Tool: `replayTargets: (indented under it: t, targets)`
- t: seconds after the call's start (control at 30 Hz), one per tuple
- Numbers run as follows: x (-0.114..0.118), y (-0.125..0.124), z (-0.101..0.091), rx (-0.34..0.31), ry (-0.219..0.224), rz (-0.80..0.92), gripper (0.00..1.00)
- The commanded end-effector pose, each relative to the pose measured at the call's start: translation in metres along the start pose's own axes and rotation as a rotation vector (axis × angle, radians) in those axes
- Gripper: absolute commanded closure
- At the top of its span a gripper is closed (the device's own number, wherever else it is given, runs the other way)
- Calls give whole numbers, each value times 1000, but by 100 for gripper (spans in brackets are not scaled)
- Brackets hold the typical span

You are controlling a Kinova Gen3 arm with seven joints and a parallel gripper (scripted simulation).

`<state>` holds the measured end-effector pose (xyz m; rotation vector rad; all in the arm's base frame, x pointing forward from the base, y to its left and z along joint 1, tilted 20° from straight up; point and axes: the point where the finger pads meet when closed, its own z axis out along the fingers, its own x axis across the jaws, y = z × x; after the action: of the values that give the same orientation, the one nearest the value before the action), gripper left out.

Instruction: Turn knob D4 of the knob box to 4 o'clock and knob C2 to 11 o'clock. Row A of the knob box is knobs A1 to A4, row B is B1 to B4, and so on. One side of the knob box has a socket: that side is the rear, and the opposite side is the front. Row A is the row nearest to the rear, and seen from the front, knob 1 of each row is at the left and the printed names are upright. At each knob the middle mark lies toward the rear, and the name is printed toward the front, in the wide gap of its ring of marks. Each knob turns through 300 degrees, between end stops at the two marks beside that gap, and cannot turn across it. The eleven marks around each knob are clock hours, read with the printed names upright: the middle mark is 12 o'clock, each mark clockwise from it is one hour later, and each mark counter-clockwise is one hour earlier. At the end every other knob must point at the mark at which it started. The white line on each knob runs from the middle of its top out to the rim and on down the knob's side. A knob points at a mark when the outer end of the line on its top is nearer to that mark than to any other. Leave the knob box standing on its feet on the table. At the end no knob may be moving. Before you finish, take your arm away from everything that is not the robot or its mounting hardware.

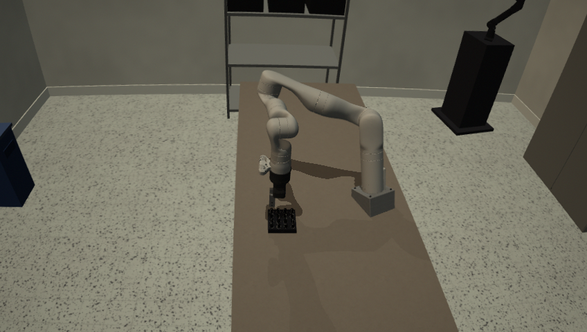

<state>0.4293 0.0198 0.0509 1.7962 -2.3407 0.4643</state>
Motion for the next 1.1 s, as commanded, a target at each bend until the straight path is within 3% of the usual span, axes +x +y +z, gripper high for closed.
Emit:
replayTargets:
  t: [0.0,0.73,1.07]
  targets:
    - [0,-2,-3,6,0,1,54]
    - [0,-2,-3,5,0,-8,54]
    - [-2,1,-1,-8,2,-89,54]
